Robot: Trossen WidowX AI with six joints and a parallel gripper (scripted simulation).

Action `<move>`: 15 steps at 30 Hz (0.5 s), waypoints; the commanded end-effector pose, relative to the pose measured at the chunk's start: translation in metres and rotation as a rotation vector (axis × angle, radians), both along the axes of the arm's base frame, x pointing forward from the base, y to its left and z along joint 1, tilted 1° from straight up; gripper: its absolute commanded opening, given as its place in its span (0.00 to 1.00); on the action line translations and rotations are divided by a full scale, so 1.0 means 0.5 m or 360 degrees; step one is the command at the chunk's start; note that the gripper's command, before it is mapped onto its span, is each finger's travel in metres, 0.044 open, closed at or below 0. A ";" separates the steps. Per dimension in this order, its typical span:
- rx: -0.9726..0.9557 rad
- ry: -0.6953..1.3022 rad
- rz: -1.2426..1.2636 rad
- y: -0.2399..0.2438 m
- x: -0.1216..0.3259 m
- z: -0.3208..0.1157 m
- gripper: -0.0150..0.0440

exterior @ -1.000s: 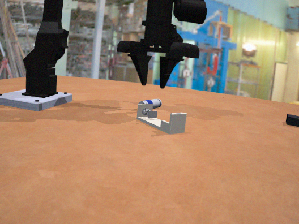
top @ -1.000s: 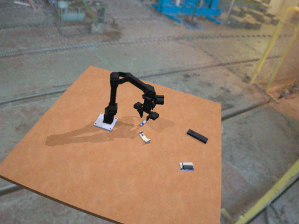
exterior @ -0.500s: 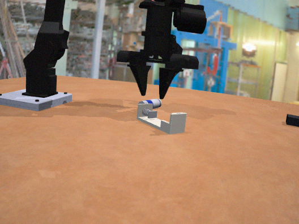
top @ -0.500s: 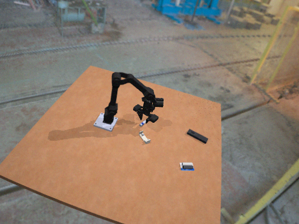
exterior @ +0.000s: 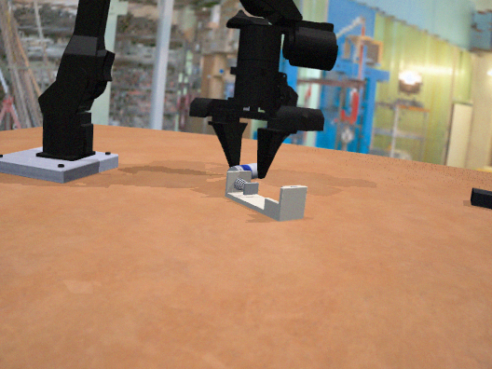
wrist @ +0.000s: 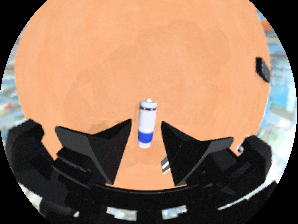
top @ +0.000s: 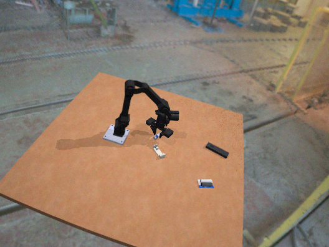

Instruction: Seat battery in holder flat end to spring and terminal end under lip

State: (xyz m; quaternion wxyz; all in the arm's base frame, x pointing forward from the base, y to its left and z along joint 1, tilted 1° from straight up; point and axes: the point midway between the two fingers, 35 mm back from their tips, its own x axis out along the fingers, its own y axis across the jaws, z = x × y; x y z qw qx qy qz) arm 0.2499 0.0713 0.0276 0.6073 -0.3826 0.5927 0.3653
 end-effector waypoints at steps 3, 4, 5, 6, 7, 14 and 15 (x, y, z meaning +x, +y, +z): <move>-0.0004 0.0004 0.0005 -0.001 -0.002 -0.006 0.41; -0.0004 0.0004 0.0005 -0.001 -0.002 -0.006 0.40; -0.0004 0.0004 0.0005 -0.001 -0.002 -0.006 0.38; -0.0004 0.0004 0.0005 -0.001 -0.002 -0.006 0.37; -0.0004 0.0004 0.0005 -0.001 -0.002 -0.006 0.37; -0.0004 0.0003 0.0005 -0.001 -0.001 0.018 0.37; -0.0004 0.0003 0.0005 0.000 0.000 0.035 0.37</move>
